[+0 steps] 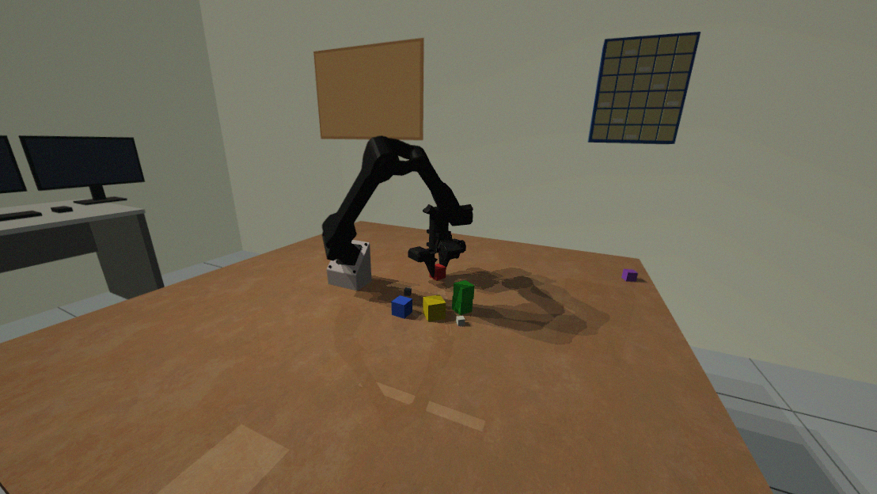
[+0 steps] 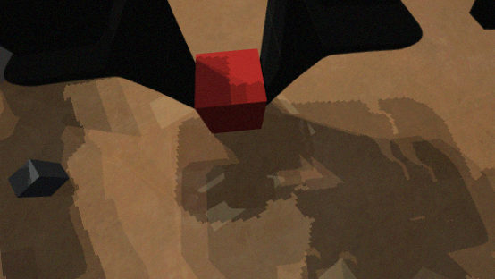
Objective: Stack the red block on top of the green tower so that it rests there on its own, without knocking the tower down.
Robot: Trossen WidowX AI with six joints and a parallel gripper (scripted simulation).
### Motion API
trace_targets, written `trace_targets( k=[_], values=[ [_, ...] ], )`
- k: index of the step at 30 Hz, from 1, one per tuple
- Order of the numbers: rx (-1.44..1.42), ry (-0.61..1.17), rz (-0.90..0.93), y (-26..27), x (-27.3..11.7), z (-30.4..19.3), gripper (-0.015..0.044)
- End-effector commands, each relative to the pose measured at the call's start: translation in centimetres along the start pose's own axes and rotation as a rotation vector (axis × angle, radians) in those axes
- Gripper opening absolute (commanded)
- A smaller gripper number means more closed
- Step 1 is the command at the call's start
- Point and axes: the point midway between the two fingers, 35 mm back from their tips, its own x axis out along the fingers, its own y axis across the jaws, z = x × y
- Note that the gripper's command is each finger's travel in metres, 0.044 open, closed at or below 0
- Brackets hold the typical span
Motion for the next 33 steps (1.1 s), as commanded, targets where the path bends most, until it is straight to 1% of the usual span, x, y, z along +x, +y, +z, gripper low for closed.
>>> trace_targets(
  k=[1, 2, 22, 33],
  values=[
    [0.002, 0.000, 0.005, 0.1, -0.9, 0.0, 0.0006],
    [0.002, -0.001, 0.005, 0.1, -1.4, 0.0, 0.0000],
    [-0.001, 0.001, 0.007, 0.1, -11.6, -0.1, 0.0000],
    [0.004, 0.005, 0.009, 0.1, -12.0, 0.3, 0.0000]
  ],
)
